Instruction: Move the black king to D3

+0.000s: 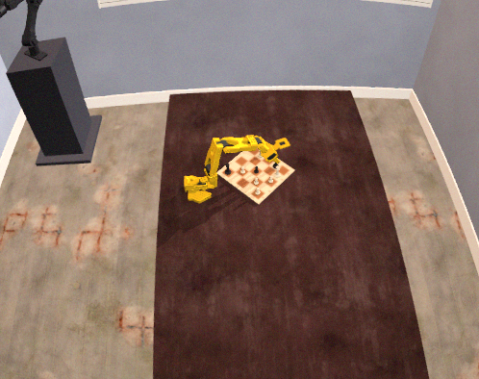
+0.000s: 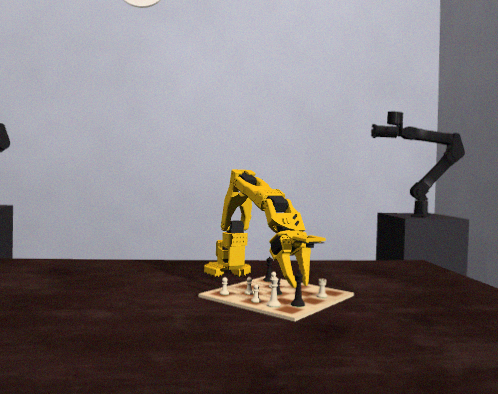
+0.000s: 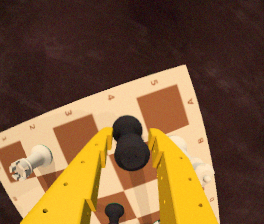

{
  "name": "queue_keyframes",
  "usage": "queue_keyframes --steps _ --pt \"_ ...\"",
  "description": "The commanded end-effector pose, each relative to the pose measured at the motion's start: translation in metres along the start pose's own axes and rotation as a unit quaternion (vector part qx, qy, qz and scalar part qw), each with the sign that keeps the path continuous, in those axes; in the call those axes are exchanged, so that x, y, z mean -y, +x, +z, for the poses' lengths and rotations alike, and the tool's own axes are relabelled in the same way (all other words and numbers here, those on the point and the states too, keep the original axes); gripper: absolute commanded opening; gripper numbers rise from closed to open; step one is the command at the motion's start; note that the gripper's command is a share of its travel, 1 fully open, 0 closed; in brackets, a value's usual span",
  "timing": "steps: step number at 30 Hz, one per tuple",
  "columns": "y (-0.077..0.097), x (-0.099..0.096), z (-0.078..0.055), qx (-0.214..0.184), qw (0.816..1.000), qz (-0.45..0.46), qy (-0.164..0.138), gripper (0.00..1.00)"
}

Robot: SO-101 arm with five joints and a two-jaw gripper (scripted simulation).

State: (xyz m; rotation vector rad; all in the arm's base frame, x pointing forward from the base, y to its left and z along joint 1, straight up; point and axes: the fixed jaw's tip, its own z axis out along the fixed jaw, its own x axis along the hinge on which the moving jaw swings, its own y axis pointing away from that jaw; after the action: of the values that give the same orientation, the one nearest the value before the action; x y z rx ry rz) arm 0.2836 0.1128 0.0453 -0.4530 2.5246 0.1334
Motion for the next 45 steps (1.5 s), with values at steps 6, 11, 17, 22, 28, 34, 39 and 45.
queue_keyframes --steps 6,11,17,22,28,34,39,45 --pt "0.010 0.002 0.006 -0.013 1.000 0.007 0.002 0.12" --pt "0.013 0.002 0.006 -0.014 1.000 0.007 0.002 0.12" --pt "0.013 0.002 0.006 -0.014 1.000 0.007 0.002 0.12" --pt "0.011 0.002 0.004 -0.014 1.000 0.007 0.002 0.12" --pt "0.009 0.002 0.003 -0.013 1.000 0.007 0.002 0.12" --pt "0.008 0.002 0.002 -0.013 1.000 0.007 0.002 0.12" --pt "0.003 0.002 -0.001 -0.013 1.000 0.007 0.001 0.12" --pt "0.003 0.002 -0.001 -0.013 1.000 0.007 0.001 0.12"
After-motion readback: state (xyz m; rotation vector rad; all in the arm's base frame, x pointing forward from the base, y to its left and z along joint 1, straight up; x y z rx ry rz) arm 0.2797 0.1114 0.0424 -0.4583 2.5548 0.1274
